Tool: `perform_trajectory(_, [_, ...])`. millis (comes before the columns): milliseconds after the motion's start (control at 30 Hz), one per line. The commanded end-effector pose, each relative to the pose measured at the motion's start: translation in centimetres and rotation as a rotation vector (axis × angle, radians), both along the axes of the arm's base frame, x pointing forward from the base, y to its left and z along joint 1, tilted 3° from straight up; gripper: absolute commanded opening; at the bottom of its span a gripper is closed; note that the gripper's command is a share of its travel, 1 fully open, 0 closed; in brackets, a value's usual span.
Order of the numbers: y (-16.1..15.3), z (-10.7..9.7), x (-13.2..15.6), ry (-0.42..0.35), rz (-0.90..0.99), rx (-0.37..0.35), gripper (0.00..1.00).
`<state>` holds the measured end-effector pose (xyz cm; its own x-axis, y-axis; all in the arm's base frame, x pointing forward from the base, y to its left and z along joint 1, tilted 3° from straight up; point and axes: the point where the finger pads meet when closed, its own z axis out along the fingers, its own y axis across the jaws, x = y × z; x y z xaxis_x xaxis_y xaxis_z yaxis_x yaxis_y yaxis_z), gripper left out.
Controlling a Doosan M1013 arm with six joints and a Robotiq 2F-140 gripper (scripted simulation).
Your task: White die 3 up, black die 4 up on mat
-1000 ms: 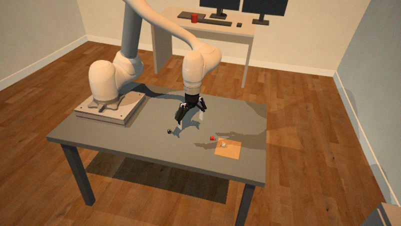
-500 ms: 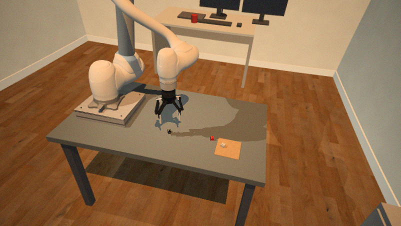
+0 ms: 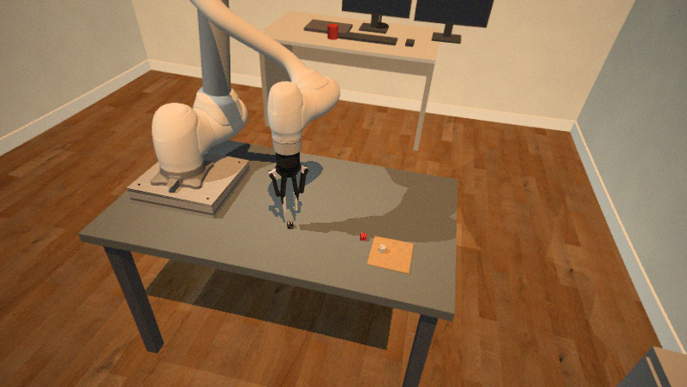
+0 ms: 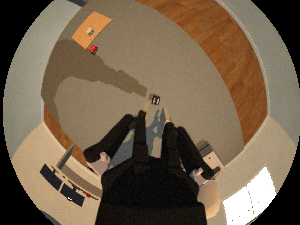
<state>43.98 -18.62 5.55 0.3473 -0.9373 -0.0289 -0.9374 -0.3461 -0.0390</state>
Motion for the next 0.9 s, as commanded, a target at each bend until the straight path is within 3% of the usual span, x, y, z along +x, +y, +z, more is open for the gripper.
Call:
perform_trajectory(0, [-0.01, -0.13, -0.31, 0.002, -0.007, 0.000, 0.29])
perform_trajectory(867, [0.00, -0.39, -0.30, 0.002, -0.007, 0.000, 0.29])
